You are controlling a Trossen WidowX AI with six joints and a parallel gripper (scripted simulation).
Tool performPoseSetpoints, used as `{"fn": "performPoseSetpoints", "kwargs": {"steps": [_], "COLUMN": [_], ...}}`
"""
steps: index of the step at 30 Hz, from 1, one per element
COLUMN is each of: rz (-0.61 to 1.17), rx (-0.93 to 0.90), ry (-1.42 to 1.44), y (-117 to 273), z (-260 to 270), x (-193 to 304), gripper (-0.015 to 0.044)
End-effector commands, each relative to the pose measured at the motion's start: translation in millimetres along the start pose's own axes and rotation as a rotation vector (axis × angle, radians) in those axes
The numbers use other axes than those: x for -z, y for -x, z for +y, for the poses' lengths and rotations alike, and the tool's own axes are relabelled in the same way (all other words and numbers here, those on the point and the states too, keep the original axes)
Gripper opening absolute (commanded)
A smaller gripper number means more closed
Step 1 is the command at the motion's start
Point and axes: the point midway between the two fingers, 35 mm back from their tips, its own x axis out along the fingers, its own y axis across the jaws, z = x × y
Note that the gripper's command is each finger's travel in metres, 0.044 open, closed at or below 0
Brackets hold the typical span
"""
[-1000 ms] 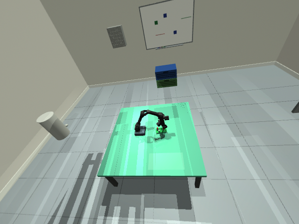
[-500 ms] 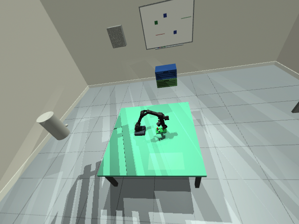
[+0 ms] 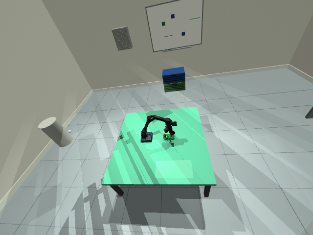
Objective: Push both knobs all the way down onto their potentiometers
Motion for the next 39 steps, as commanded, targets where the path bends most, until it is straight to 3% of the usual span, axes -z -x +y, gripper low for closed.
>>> {"fn": "performPoseSetpoints", "kwargs": {"steps": [1,39], "rz": [-0.012,-0.012], "rx": [0.008,0.008], "ry": [-0.005,-0.005], "y": [-18.4,-22.1], "z": [0.6,0.6], "x": [1.5,1.4], "gripper": [0.0000,0.0000]}}
